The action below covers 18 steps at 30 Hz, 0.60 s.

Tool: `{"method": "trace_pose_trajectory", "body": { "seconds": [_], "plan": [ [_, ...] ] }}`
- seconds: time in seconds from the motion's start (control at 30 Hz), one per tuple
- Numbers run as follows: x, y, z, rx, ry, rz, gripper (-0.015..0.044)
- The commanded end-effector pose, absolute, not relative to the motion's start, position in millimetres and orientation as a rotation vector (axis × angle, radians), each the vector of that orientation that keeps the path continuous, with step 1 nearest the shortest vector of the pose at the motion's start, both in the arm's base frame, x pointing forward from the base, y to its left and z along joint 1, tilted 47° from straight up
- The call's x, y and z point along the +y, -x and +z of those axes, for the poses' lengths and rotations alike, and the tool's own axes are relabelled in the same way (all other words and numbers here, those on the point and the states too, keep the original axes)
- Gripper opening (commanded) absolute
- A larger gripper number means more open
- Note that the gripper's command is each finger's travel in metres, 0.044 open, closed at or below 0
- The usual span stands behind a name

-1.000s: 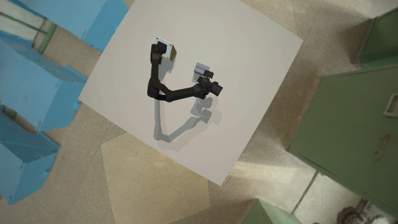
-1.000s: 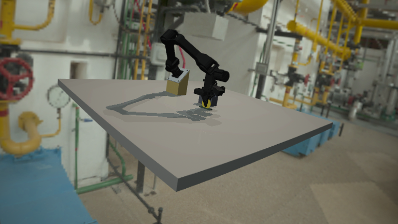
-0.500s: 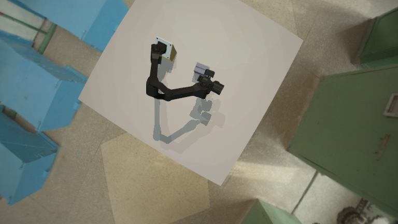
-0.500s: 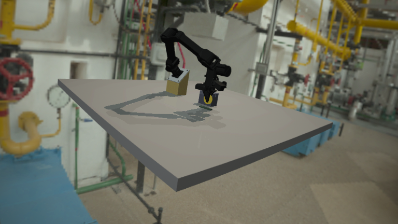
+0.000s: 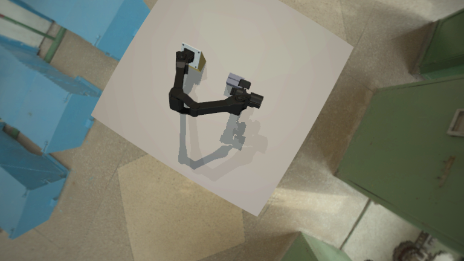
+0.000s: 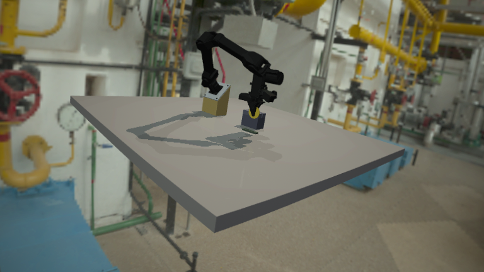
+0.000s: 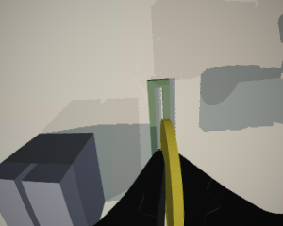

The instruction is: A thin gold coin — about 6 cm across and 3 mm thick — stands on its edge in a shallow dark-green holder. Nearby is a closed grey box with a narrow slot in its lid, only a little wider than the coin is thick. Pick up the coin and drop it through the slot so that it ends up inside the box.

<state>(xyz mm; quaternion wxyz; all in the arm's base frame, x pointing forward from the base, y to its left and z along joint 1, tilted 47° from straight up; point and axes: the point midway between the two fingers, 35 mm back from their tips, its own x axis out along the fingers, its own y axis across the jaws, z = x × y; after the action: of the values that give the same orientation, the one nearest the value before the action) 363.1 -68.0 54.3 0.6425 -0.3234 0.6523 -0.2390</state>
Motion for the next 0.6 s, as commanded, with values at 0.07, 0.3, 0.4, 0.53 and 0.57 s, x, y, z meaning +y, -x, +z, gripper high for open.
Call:
{"method": "trace_pose_trajectory", "body": {
  "seconds": [0.07, 0.3, 0.4, 0.53, 0.57],
  "plan": [
    [-56, -362, 66, 1.488, 0.733, -0.543, 0.0],
    [-46, -359, 77, 1.496, 0.736, -0.544, 0.0],
    [-45, -358, 78, 1.495, 0.732, -0.548, 0.0],
    [-45, -351, 77, 1.485, 0.711, -0.568, 0.0],
    [-45, -350, 77, 1.484, 0.709, -0.569, 0.0]
  ]
}}
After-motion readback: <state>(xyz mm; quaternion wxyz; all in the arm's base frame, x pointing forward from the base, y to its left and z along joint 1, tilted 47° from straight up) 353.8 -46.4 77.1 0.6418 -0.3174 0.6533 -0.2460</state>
